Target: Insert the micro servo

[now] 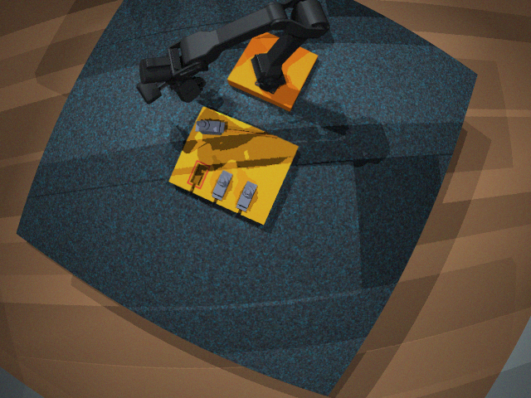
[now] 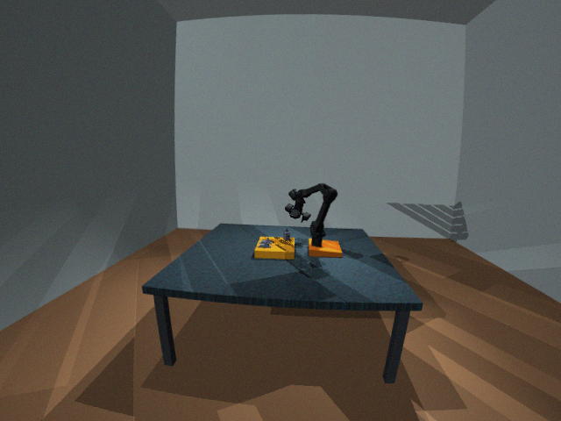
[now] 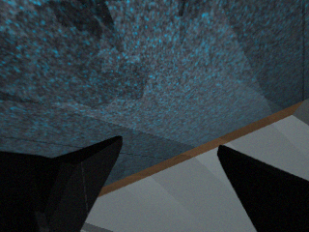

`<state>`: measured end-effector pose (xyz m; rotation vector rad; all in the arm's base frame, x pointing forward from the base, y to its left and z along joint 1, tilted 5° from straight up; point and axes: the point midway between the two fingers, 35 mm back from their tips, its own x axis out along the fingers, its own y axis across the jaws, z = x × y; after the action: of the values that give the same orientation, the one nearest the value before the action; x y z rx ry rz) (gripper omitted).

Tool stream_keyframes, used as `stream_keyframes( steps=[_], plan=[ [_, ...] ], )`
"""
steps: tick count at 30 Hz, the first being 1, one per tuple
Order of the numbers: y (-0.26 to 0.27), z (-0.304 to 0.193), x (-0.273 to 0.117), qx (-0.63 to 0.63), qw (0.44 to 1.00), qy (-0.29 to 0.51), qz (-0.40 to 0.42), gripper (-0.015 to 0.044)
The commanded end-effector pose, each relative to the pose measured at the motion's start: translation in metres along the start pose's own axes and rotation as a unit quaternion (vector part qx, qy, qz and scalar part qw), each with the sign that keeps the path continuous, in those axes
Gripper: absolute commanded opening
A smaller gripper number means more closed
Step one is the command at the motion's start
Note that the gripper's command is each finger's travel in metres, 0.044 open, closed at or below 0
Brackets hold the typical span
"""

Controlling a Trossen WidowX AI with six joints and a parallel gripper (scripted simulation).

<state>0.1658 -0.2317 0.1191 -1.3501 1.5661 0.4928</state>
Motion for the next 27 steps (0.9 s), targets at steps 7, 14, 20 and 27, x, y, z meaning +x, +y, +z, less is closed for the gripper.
stream_keyframes(
  steps=[7,14,20,27],
  plan=[
    [-0.011,0.059,-0.015,-0.13,0.986,-0.105,0.016,0.044],
    [-0.01,0.097,-0.033,-0.221,0.959,-0.172,0.031,0.044],
    [-0.003,0.126,-0.052,-0.296,0.927,-0.226,0.047,0.044],
    [0.008,0.157,-0.078,-0.375,0.881,-0.281,0.067,0.044]
  ],
)
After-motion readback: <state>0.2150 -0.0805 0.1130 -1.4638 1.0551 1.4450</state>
